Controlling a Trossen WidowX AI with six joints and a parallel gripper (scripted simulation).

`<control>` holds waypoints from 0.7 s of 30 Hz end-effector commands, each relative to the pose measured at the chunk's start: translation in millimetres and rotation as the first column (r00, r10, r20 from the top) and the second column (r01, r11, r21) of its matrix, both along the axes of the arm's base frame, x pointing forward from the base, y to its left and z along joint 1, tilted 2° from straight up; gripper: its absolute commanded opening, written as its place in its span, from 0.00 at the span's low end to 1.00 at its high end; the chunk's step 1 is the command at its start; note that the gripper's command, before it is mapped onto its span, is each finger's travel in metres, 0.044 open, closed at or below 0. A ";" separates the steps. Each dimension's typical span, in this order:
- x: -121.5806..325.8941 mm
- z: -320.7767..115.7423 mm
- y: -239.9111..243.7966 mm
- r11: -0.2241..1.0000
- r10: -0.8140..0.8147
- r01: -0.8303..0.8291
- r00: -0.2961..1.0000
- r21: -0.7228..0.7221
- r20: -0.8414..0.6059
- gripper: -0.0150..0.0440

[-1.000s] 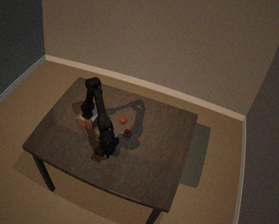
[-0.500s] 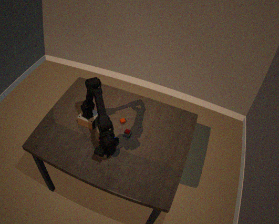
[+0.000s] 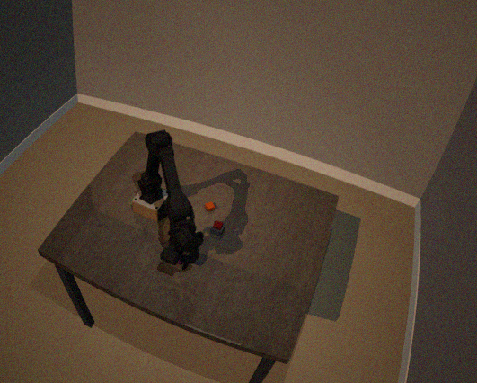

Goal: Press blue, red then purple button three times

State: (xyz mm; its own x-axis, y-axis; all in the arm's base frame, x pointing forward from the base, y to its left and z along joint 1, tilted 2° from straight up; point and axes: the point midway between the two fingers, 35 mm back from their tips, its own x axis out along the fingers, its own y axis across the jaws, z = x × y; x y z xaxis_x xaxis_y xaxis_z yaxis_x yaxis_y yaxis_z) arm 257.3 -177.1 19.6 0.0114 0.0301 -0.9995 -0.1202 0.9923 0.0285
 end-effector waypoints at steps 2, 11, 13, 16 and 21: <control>1.6 11.6 -1.5 1.000 0.004 -0.004 1.000 -0.010 0.013 0.29; 2.2 1.1 -1.5 1.000 0.004 -0.004 1.000 -0.010 0.013 0.29; 2.3 -2.2 -1.4 1.000 0.004 -0.004 1.000 -0.010 0.013 0.29; 2.4 -7.1 -1.3 1.000 0.004 -0.004 1.000 -0.009 0.013 0.29; 2.4 -15.1 -1.0 1.000 0.004 -0.004 1.000 -0.009 0.013 0.29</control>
